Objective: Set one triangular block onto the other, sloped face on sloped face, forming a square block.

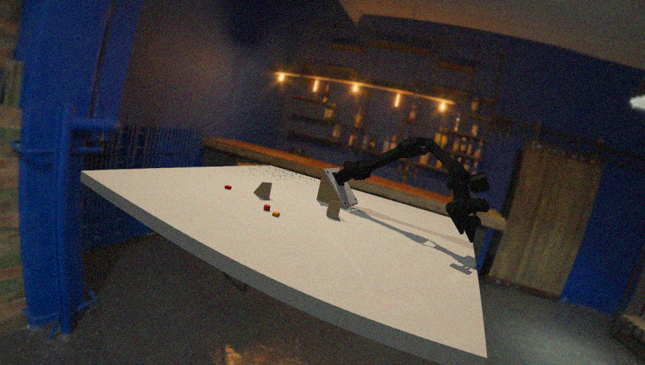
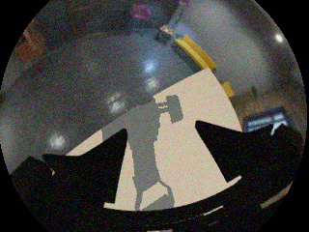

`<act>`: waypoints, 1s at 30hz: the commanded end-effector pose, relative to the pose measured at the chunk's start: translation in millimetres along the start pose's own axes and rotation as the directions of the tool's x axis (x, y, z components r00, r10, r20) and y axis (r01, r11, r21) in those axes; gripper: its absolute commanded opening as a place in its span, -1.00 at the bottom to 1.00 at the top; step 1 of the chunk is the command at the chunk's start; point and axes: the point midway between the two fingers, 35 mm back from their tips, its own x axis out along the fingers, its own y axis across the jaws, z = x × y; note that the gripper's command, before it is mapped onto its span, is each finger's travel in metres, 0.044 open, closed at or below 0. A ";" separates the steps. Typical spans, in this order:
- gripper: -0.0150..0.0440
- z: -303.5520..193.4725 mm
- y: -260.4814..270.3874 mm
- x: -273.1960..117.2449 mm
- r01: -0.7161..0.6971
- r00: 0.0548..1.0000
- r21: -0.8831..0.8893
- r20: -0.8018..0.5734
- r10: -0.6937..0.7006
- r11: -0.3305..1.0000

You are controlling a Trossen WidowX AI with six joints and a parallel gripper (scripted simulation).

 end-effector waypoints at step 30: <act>1.00 -331.8 -401.4 -66.0 -0.085 0.640 -0.229 -0.758 -0.124 0.970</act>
